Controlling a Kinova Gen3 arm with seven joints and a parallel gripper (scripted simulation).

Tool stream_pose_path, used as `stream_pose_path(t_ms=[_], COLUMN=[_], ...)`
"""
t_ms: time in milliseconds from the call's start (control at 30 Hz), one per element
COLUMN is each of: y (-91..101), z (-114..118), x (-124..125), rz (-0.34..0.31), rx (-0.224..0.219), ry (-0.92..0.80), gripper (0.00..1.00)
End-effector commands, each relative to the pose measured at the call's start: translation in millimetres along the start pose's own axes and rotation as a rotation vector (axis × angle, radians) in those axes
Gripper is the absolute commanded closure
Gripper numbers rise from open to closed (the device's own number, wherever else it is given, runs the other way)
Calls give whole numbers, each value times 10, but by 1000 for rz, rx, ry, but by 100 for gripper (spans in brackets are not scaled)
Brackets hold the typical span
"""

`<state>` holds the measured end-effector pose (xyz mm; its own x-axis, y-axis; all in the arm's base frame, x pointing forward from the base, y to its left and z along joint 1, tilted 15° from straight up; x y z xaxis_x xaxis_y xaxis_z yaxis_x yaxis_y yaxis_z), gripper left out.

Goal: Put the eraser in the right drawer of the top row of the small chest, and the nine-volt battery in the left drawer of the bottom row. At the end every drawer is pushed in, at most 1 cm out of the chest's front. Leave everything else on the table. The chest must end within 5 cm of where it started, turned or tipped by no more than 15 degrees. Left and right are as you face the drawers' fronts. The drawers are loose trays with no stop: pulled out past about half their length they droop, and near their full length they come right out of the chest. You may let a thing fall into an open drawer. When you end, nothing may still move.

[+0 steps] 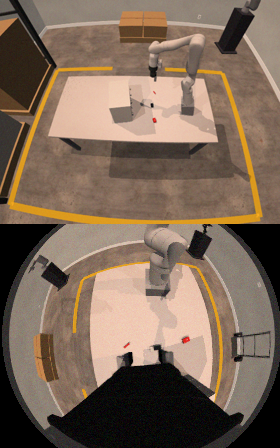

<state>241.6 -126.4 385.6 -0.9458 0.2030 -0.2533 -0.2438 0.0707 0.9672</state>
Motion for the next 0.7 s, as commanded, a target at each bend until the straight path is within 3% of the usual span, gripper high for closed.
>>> stream_pose_path(t_ms=[0,100,200,667], y=[18,12,-14,-35], z=[2,14,79,114], x=[-36,-152,-444,-524], rz=[-14,-14,-13,-6], rx=[5,6,5,2], ry=[8,40,124,154], gripper=[0,0,0,0])
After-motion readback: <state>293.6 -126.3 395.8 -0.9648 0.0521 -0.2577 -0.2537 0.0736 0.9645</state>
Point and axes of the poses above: the point where the finger pads meet when closed, its own y axis back along the fingers, its own z axis across the jaws, x = y × z, the point moved 8 cm from there along y, back along the fingers, and after that the axes turned 3 degrees about -y, right-handed, at the moved point
